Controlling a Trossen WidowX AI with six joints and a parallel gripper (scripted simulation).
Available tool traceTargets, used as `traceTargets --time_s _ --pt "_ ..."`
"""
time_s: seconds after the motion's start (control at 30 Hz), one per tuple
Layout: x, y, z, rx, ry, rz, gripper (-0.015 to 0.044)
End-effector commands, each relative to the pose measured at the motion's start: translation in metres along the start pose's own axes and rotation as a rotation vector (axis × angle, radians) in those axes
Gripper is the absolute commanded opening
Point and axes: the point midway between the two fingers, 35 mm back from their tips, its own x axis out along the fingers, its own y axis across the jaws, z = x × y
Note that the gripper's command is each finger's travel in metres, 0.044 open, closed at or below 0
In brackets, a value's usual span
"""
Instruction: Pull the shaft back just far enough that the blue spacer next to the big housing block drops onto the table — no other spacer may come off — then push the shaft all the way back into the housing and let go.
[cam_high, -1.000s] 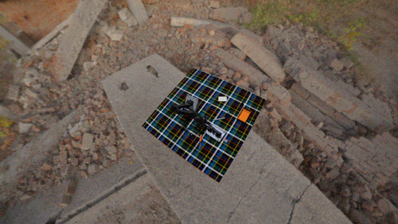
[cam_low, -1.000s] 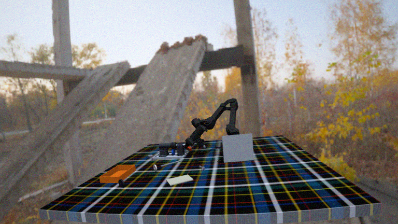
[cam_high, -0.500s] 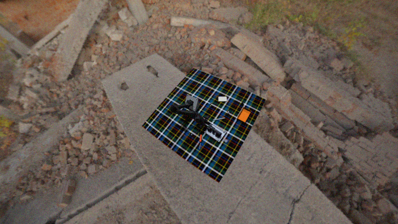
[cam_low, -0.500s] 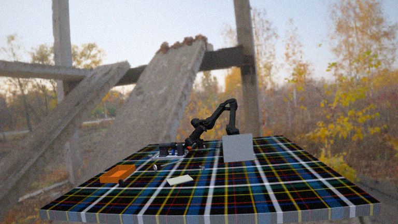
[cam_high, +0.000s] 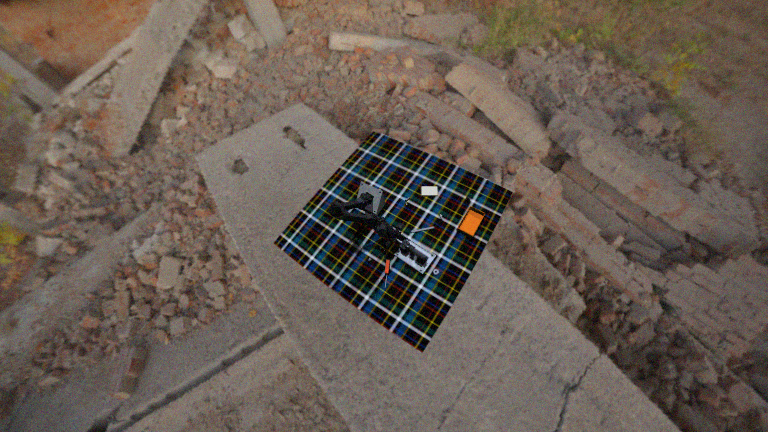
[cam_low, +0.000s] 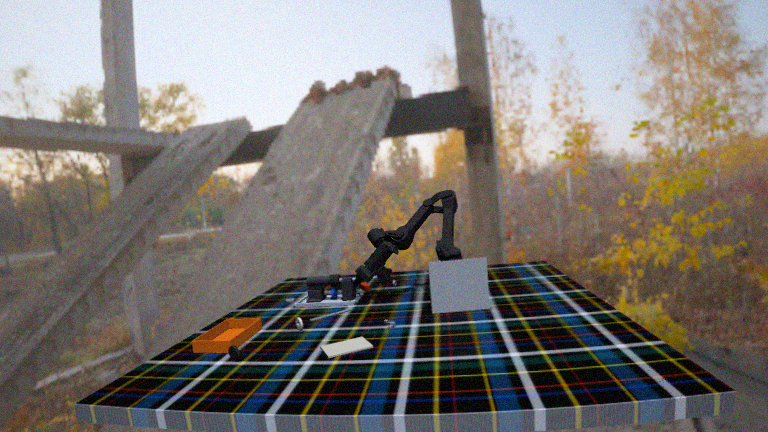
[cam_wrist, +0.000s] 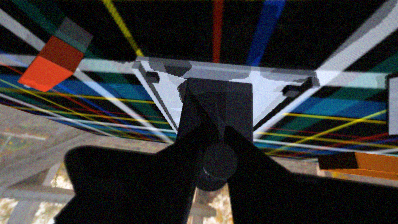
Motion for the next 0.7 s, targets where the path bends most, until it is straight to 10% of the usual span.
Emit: traceTargets --time_s 0.0,0.27,0.67 --pt "0.0021 -0.0003 -0.0025 0.004 0.003 -0.002 0.0000" --pt "0.0027 -0.0001 -0.0033 0.004 0.003 -0.002 0.0000" --pt "0.0003 -0.0002 0.0000 -0.001 -0.003 0.001 0.0315"
